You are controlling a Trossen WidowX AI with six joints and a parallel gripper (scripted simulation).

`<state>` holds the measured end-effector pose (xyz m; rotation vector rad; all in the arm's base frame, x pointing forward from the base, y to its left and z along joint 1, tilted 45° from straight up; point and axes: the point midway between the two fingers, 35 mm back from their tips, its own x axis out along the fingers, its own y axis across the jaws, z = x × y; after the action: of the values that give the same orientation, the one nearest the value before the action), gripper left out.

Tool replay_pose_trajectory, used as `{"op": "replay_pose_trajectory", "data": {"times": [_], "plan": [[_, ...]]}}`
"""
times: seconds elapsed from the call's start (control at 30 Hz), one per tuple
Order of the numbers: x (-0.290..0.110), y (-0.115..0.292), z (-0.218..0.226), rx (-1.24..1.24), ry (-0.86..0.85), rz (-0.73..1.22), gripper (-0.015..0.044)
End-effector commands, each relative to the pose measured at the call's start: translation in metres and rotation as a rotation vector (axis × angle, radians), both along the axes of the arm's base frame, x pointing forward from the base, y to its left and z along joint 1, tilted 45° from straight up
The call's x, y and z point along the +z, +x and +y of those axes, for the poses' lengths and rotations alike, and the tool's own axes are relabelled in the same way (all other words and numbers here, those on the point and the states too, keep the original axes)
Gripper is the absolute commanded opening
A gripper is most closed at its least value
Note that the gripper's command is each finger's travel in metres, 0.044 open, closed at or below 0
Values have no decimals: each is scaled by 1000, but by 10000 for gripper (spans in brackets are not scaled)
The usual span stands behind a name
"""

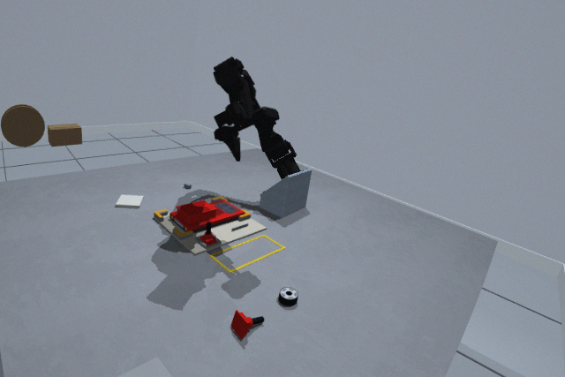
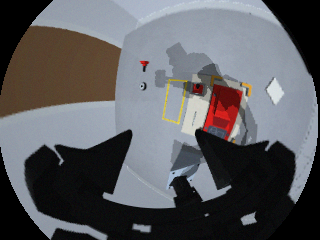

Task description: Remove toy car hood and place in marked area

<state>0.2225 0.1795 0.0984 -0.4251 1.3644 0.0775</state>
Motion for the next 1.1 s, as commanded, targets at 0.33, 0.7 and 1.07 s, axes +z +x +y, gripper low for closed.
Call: {"op": "replay_pose_trajectory", "data": {"times": [0.33,0.7,1.07], "plan": [[2,107,-149,-224,-516,-95,440],[-2,107,-152,-224,-516,-95,440],[-10,110,-158,-224,-515,-95,440]]}}
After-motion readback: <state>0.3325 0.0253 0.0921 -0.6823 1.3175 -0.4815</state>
